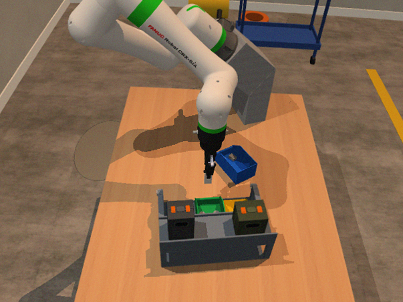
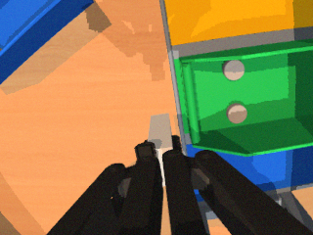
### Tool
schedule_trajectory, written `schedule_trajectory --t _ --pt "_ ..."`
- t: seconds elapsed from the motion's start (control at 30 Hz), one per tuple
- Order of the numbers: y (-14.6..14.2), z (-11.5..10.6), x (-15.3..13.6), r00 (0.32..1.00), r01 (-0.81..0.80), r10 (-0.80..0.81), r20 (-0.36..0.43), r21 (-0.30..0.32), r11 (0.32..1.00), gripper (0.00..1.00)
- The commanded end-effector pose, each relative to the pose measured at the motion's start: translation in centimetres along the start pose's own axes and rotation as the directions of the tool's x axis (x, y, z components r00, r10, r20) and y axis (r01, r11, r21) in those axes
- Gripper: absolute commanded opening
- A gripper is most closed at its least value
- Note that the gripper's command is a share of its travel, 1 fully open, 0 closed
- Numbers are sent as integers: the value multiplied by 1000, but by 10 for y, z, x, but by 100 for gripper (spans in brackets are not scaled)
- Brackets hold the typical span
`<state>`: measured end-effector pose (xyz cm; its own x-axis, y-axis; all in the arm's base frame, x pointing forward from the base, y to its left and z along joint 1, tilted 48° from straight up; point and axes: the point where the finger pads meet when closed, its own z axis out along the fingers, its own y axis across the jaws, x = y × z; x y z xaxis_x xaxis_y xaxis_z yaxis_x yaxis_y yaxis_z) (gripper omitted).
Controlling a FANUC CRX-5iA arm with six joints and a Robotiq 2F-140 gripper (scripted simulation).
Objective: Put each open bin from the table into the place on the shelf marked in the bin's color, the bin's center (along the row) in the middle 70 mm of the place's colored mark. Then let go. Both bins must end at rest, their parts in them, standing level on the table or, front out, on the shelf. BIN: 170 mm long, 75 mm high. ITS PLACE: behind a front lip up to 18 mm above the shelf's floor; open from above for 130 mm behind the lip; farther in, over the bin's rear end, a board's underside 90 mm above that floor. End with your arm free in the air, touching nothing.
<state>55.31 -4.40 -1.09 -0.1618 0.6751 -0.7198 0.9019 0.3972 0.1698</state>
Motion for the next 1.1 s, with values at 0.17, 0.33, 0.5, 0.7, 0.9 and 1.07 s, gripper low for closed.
schedule_trajectory --t 0.17,0.33,0.5,0.7,0.9,1.07 --pt "-19 -13 46 986 -166 166 -22 5 986 0" --pt "-40 -23 83 949 -314 314 -33 16 949 0" --pt "-62 -32 112 894 -445 446 -35 26 895 0" --pt "-90 -42 140 806 -590 591 -28 33 807 0" --pt "-119 -49 161 693 -721 721 -16 32 693 0" --pt "-142 -54 172 588 -808 809 -6 22 588 0"
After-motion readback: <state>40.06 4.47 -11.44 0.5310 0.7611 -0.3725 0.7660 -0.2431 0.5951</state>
